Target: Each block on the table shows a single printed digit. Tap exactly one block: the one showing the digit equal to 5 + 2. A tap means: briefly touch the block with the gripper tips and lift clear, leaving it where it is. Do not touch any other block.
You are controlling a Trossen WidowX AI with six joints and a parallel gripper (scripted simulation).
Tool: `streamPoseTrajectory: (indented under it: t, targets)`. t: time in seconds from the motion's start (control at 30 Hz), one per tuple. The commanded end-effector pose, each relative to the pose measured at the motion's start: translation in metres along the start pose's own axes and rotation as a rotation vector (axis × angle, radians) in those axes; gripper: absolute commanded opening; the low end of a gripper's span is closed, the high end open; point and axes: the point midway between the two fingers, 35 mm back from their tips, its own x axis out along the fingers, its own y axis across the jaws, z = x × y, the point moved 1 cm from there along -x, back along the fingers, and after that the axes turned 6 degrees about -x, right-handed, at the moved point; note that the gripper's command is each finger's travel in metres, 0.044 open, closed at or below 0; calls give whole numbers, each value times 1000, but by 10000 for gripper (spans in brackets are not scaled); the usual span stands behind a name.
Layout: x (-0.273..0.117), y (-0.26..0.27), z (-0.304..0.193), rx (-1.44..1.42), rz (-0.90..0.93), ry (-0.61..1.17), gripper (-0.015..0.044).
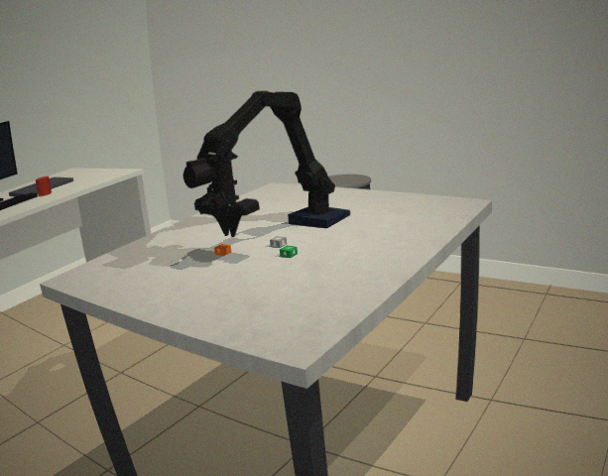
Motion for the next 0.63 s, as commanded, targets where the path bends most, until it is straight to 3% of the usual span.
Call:
streamPoseTrajectory:
  t: [0.0, 0.3, 0.43, 0.6]
  targets:
    - [-17, 58, 5, -25, 1, -8, 178]
    - [-59, 206, -38, -26, 14, -7, 400]
    - [-75, 257, -76, -26, 20, 0, 400]
    - [-78, 264, -83, -26, 21, 1, 400]
